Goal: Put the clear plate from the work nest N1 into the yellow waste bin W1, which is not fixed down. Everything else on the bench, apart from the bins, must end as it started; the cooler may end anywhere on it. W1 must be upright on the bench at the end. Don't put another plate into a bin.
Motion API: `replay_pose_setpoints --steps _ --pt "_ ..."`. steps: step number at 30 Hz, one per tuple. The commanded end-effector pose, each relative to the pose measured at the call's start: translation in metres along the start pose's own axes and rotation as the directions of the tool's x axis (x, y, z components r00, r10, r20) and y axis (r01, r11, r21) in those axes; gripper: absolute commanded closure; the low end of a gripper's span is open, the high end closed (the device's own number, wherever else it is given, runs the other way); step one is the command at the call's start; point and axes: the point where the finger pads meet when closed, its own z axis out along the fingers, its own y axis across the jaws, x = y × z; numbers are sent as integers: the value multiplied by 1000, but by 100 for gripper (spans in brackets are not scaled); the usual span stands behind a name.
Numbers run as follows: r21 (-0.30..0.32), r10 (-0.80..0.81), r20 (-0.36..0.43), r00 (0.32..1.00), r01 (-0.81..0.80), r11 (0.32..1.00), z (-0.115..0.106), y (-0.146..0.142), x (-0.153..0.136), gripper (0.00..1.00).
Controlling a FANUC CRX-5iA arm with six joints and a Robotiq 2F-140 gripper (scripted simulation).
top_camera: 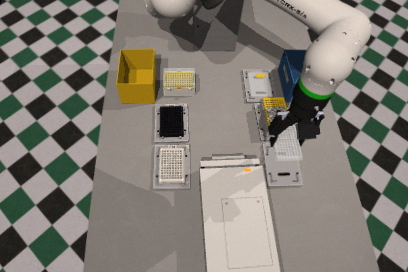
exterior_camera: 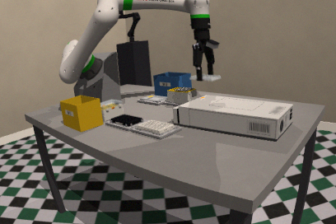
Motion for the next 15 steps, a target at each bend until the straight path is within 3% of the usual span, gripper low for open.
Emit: replay_pose_setpoints --steps 1,15 --pt "1 0 -4 1000 0 1000 -2 8 -5 90" --pt "1 0 -4 1000 0 1000 -2 34 -24 90"
